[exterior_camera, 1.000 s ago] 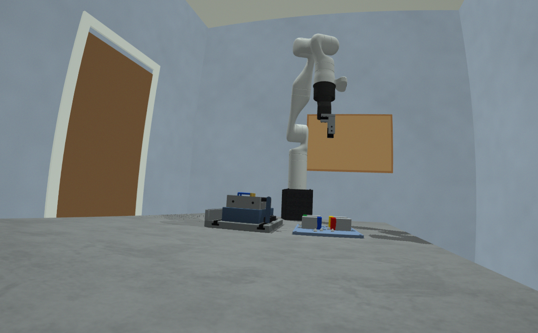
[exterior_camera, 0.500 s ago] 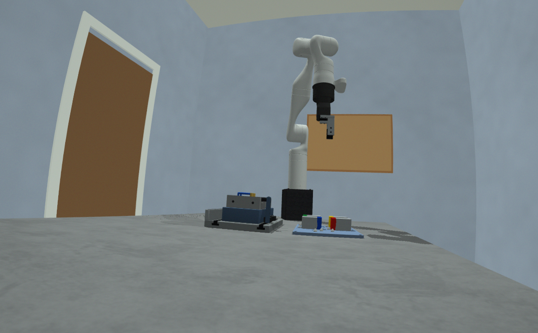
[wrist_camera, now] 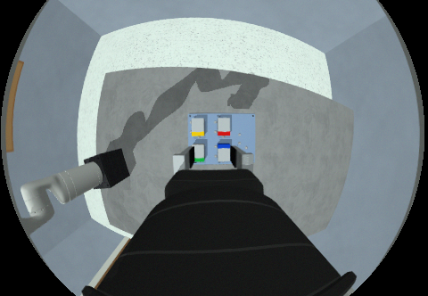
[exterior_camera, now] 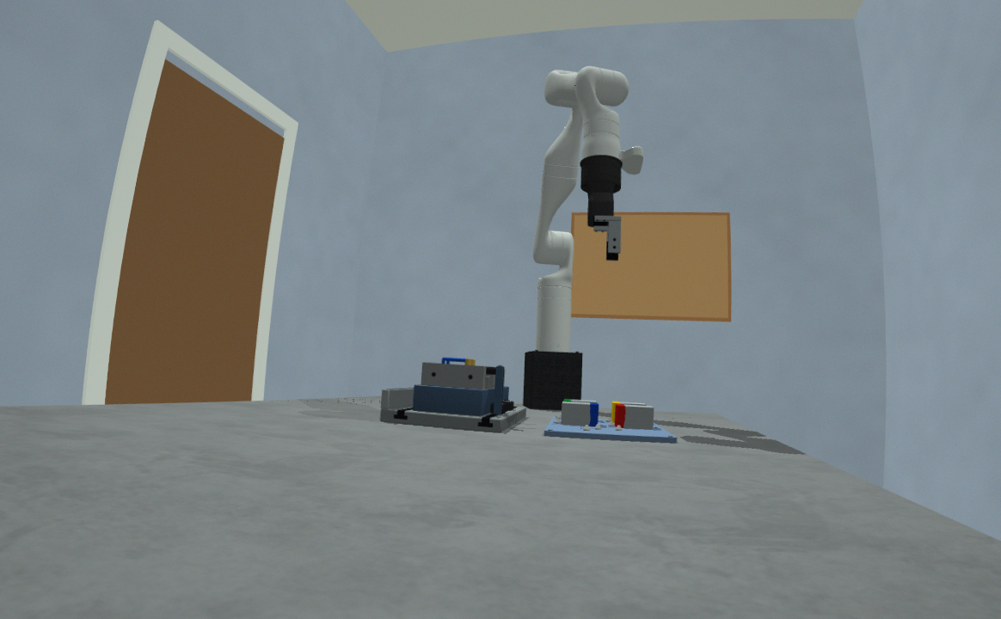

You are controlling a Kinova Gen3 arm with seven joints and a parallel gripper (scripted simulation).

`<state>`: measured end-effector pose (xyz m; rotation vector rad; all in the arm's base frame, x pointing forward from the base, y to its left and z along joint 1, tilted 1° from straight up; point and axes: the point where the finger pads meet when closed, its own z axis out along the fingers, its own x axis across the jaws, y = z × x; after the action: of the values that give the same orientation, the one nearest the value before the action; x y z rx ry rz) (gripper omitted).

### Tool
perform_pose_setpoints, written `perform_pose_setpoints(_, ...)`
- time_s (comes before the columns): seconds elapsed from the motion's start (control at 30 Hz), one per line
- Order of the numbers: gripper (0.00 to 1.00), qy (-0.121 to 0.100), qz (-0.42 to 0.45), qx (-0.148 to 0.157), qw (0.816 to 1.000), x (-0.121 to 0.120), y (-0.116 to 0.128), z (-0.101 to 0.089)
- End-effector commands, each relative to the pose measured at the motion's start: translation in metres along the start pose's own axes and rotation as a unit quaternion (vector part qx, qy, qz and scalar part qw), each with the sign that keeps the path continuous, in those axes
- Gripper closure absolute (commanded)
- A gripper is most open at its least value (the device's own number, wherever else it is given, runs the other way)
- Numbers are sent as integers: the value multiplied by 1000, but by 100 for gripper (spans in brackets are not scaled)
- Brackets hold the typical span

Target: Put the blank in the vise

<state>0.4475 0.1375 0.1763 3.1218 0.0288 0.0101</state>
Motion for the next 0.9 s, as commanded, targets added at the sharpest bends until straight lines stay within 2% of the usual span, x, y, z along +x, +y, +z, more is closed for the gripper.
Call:
perform_pose_setpoints(0.0, 0, 1, 0, 0, 1000, 0, 1, 0)
perform_pose_setpoints(0.13, 0, 1, 0, 0, 1000, 0, 1, 0)
perform_pose_setpoints(0.63, 0, 1, -115, 0, 993, -1, 4, 5)
perform_pose_setpoints(0.87, 0, 1, -77, 0, 997, -1, 2, 3)
